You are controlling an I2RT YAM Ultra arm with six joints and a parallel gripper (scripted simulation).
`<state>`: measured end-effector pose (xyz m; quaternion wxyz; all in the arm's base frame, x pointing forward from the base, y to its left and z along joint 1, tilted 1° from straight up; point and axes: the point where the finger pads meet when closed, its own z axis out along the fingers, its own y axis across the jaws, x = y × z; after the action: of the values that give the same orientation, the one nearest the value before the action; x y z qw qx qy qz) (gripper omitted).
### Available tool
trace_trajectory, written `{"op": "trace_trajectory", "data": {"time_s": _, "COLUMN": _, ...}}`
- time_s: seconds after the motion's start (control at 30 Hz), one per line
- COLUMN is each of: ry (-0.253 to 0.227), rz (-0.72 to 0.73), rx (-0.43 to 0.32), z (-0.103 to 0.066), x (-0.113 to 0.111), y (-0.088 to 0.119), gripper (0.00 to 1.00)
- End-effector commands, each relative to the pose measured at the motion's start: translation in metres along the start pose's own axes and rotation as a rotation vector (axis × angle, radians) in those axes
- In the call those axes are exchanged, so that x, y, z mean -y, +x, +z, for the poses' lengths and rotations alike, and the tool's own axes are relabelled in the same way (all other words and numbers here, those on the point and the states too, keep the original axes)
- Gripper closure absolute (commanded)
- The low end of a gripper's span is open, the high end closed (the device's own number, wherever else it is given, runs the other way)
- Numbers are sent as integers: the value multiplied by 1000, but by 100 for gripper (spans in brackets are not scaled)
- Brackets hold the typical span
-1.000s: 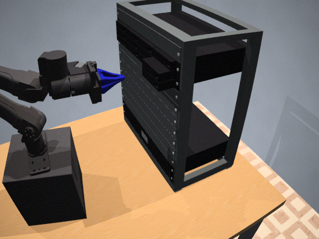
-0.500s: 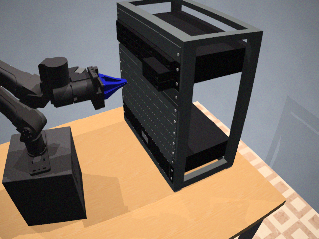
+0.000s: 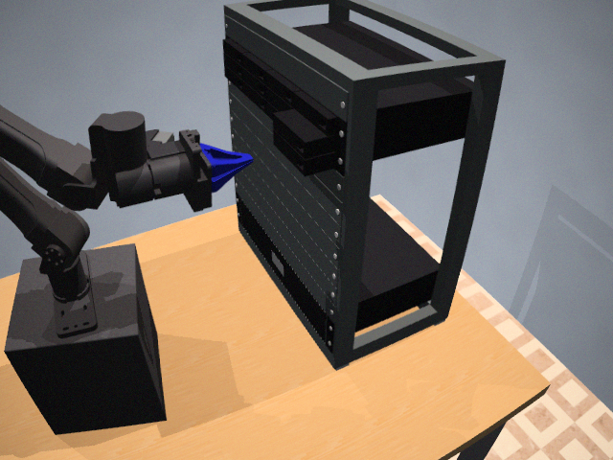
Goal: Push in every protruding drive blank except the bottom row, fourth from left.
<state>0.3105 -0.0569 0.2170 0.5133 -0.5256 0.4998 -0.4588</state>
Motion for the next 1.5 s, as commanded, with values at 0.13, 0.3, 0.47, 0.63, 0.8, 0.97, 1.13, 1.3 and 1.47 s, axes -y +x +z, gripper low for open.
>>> {"op": "trace_trajectory", "data": {"time_s": 0.13, "ry": 84, "rz": -36, "rx": -12, "z": 39, "x": 35, "y": 4, "gripper": 100}}
{"op": "trace_trajectory", "data": {"time_s": 0.3, "ry": 84, "rz": -35, "rx": -12, "z": 50, "x": 36, "y": 4, "gripper": 100}}
{"op": "trace_trajectory", "data": {"time_s": 0.47, "ry": 84, "rz": -35, "rx": -12, "z": 50, "x": 36, "y": 4, "gripper": 100}}
{"op": "trace_trajectory", "data": {"time_s": 0.63, "ry": 84, "rz": -35, "rx": -14, "z": 50, "x": 36, "y": 5, "gripper": 100}}
{"op": "trace_trajectory", "data": {"time_s": 0.8, "ry": 88, "rz": -37, "rx": -14, "z": 50, "x": 37, "y": 5, "gripper": 100}}
{"op": "trace_trajectory", "data": {"time_s": 0.97, "ry": 88, "rz": -37, "rx": -13, "z": 50, "x": 37, "y": 4, "gripper": 100}}
{"op": "trace_trajectory", "data": {"time_s": 1.13, "ry": 88, "rz": -37, "rx": -13, "z": 50, "x": 37, "y": 4, "gripper": 100}}
{"op": "trace_trajectory", "data": {"time_s": 1.3, "ry": 88, "rz": -37, "rx": -13, "z": 50, "x": 37, "y": 4, "gripper": 100}}
{"op": "trace_trajectory", "data": {"time_s": 1.47, "ry": 88, "rz": -37, "rx": -13, "z": 50, "x": 37, "y": 4, "gripper": 100}}
